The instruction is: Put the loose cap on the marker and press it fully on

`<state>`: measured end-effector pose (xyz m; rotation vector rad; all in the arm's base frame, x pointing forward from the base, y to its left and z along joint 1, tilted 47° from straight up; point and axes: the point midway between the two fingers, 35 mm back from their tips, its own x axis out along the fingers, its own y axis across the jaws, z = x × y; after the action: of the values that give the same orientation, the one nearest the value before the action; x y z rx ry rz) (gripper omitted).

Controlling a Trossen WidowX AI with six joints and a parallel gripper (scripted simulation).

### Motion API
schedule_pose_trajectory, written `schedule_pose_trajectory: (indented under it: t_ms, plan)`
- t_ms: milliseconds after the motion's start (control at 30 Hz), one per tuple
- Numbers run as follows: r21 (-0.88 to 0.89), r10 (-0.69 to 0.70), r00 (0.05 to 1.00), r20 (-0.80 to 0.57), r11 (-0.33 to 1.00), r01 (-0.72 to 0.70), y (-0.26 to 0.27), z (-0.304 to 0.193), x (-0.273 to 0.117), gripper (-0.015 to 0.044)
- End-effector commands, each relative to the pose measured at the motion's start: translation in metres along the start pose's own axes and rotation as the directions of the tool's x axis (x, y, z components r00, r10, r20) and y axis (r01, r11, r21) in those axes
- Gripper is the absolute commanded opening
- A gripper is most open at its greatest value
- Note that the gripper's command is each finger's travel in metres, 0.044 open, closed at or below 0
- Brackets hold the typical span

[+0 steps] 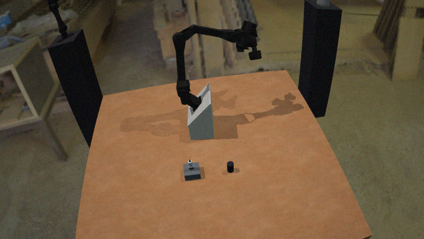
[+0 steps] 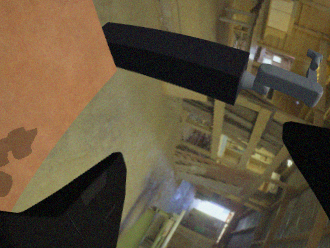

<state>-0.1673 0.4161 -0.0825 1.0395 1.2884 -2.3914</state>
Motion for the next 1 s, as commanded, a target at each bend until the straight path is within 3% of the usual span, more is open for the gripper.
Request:
schedule_pose_trajectory:
  t_ms: [0, 167, 367, 567, 667, 767, 967]
  plan:
    - [0.006, 0.001, 1.0, -0.003, 1.0, -0.001, 0.001, -0.001, -0.001, 0.0374]
    - [0.231, 0.059, 0.993, -0.106, 0.972, -0.033, 0.031, -0.035, -0.026, 0.0251]
    - [0.646, 0.203, 0.944, -0.259, 0.763, 0.013, 0.1, -0.088, -0.083, 0.0251]
    - [0.903, 0.357, 0.874, -0.33, 0.388, 0.182, 0.174, -0.117, -0.145, 0.0251]
    - [0.938, 0.417, 0.845, -0.334, 0.233, 0.256, 0.201, -0.121, -0.166, 0.0251]
    - [0.923, 0.525, 0.792, -0.313, -0.028, 0.383, 0.242, -0.119, -0.198, 0.0251]
    - [0.687, 0.688, 0.695, -0.21, -0.402, 0.606, 0.312, -0.099, -0.254, 0.0251]
